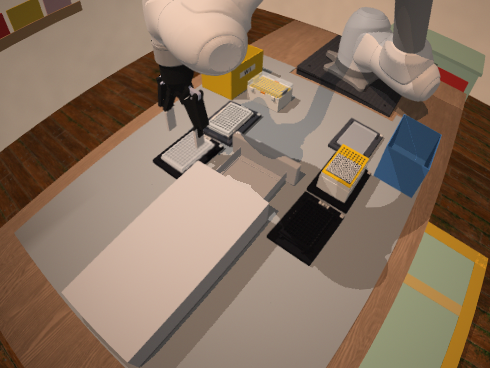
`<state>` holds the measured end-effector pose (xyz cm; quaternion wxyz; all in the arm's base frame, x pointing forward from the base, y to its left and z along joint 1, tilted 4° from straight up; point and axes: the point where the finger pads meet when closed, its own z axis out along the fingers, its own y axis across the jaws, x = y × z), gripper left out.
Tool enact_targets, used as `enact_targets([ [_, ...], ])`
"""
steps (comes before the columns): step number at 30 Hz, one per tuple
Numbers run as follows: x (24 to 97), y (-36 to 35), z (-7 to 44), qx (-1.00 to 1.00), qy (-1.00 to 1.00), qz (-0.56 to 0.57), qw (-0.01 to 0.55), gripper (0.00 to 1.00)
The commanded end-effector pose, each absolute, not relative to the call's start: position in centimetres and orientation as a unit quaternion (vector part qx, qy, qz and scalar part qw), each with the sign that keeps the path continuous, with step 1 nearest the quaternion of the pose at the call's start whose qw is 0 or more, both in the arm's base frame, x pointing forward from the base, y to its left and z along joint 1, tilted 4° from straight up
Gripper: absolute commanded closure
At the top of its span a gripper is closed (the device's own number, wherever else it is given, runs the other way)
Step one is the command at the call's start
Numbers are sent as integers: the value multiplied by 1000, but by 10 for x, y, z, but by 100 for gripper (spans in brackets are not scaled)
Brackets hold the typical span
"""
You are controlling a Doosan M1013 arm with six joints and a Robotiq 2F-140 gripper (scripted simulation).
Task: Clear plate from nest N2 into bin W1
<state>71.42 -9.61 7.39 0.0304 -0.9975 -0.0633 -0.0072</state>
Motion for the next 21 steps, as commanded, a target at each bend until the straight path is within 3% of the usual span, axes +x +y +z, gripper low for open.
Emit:
enact_targets([
  [1, 714, -96, 70, -998, -63, -7, 30, 30],
  [21, 715, -94, 46, -998, -63, -7, 30, 30],
])
